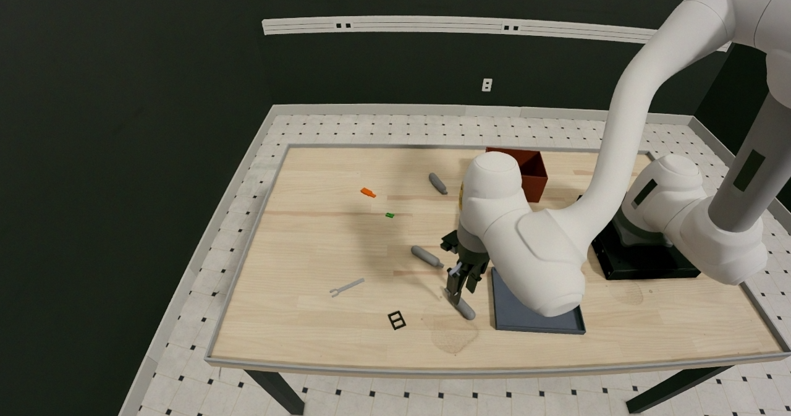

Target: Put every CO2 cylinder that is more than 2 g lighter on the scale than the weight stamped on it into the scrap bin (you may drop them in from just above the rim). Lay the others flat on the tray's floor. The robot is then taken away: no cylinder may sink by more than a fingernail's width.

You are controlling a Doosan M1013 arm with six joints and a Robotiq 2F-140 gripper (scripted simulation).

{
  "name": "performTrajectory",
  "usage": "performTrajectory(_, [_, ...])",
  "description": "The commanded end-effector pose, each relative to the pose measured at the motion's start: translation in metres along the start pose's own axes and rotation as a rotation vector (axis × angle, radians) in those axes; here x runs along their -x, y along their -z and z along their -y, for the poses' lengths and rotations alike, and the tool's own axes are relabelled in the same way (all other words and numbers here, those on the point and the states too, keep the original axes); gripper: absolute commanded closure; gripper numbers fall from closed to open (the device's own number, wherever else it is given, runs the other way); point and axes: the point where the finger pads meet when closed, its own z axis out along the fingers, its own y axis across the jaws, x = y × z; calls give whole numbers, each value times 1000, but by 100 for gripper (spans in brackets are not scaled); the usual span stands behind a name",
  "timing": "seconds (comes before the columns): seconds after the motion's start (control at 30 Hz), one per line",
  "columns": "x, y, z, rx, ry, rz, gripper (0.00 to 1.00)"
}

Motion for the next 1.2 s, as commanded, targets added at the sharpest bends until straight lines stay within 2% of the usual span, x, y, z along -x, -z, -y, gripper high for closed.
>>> performTrajectory(0.0, [0, -20, 1, -2, 0, 0, 61])
performTrajectory(0.13, [0, -37, 1, -2, 0, 0, 61])
performTrajectory(0.3, [0, -49, 1, -2, 0, 0, 61])
performTrajectory(0.87, [0, -51, 1, -2, 0, 0, 61])
performTrajectory(0.9, [0, -51, 1, -2, 0, 0, 90])
performTrajectory(1.17, [0, -51, 1, -2, 0, 0, 90])
